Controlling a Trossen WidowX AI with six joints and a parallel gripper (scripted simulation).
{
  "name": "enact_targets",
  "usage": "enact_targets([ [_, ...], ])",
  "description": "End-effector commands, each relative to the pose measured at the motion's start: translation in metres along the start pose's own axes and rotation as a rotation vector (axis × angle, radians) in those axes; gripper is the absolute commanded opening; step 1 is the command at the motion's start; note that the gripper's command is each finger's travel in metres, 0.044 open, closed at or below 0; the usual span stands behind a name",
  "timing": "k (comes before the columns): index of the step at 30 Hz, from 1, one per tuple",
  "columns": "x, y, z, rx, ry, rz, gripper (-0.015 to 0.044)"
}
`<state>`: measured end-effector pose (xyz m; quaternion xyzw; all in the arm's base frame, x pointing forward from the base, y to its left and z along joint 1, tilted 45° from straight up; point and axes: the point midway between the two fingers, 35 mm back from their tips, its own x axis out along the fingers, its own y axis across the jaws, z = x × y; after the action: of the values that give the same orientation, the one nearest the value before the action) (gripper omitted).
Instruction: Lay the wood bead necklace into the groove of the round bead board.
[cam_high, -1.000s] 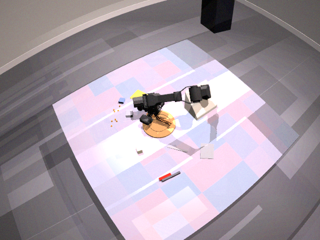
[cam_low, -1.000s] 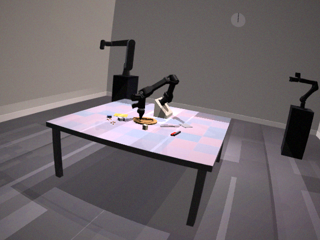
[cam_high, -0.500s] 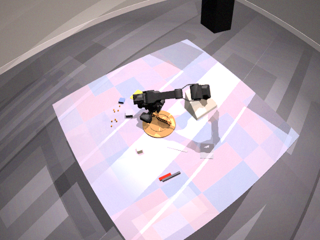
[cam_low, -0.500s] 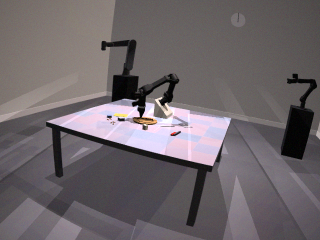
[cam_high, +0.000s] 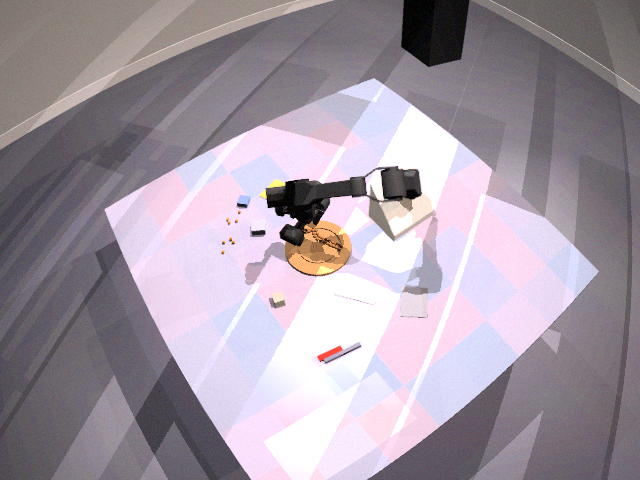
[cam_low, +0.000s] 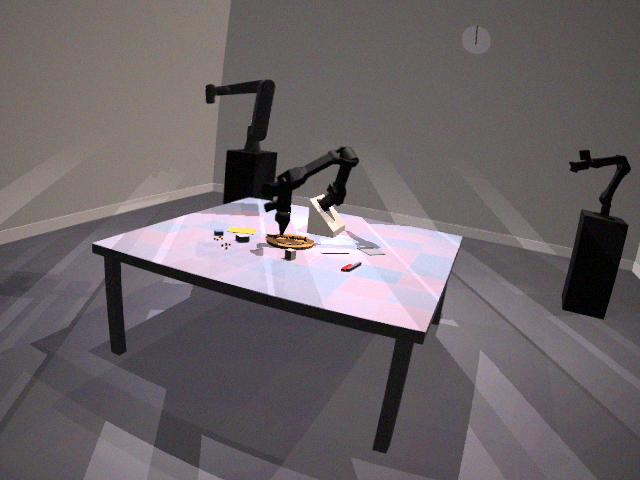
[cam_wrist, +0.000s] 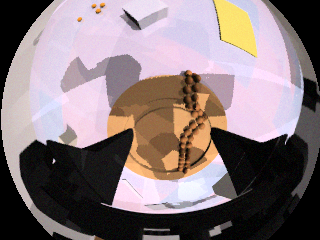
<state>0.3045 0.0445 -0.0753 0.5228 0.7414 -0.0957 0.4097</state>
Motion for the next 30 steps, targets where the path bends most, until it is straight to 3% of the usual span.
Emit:
enact_targets([
  [1, 0.0, -0.001, 0.0, -0.003, -0.002, -0.003, 0.044],
  [4, 0.0, -0.001, 0.0, -0.003, -0.002, -0.003, 0.044],
  [13, -0.013, -0.018, 0.051, 0.159, -0.006, -0.003, 0.0204],
  [30, 0.001, -0.019, 0.056, 0.168, -0.013, 0.002, 0.02],
])
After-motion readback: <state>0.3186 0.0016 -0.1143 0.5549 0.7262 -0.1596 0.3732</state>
